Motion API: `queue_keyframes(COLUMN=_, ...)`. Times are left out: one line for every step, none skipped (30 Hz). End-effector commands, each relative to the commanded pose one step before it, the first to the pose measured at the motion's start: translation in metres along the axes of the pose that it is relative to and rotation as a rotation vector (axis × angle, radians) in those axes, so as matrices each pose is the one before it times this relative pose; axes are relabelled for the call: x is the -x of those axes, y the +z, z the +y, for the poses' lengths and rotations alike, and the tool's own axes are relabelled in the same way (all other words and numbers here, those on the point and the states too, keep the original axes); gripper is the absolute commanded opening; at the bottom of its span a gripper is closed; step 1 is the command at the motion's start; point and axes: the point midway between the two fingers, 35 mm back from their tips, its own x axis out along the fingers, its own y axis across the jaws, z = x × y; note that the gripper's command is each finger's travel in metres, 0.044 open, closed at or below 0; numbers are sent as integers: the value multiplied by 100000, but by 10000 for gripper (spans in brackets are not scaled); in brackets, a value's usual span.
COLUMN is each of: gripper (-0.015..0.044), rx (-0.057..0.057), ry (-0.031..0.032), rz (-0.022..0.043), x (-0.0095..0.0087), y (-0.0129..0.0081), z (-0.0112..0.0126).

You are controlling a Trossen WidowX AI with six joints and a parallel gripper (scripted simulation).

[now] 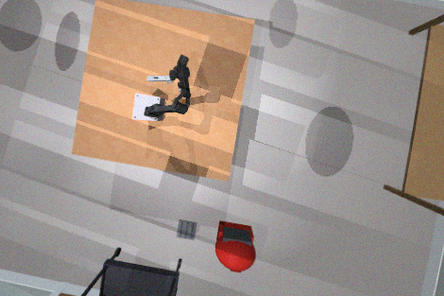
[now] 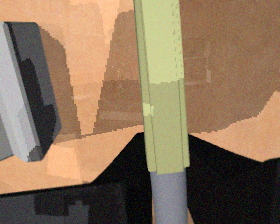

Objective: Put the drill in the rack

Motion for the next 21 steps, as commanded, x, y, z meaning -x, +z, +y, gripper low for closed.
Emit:
queue_keyframes(gripper=0, rx=-699, ry=-193, rz=431, x=238, y=-223, z=71)
queue_keyframes(gripper=0, rx=0, ry=0, rz=0, x=15, y=-8, z=1)
queue_keyframes(gripper=0, rx=0, ry=0, rz=0, x=15, y=-8, z=1)
queue_keyframes(gripper=0, rx=0, ry=0, rz=0, x=15, y=-8, z=1)
queue_keyframes(gripper=0, rx=0, ry=0, rz=0, x=15, y=-8, z=2)
queue_keyframes(gripper=0, rx=0, ry=0, rz=0, x=15, y=-8, z=2)
queue_keyframes(gripper=0, rx=0, ry=0, rz=0, x=15, y=-9, z=2)
queue_keyframes(gripper=0, rx=0, ry=0, rz=0, x=15, y=-9, z=2)
queue_keyframes(gripper=0, rx=0, ry=0, rz=0, x=14, y=-9, z=2)
queue_keyframes(gripper=0, rx=0, ry=0, rz=0, x=14, y=-9, z=2)
queue_keyframes(gripper=0, rx=0, ry=0, rz=0, x=14, y=-9, z=2)
queue_keyframes(gripper=0, rx=0, ry=0, rz=0, x=14, y=-9, z=2)
queue_keyframes(gripper=0, rx=0, ry=0, rz=0, x=14, y=-9, z=2)
queue_keyframes(gripper=0, rx=0, ry=0, rz=0, x=14, y=-9, z=2)
queue_keyframes(gripper=0, rx=0, ry=0, rz=0, x=13, y=-9, z=2)
queue_keyframes(gripper=0, rx=0, ry=0, rz=0, x=13, y=-10, z=2)
queue_keyframes(gripper=0, rx=0, ry=0, rz=0, x=13, y=-10, z=2)
queue_keyframes(gripper=0, rx=0, ry=0, rz=0, x=13, y=-10, z=2)
queue_keyframes(gripper=0, rx=0, ry=0, rz=0, x=13, y=-10, z=2)
queue_keyframes(gripper=0, rx=0, ry=0, rz=0, x=13, y=-10, z=2)
queue_keyframes(gripper=0, rx=0, ry=0, rz=0, x=13, y=-10, z=2)
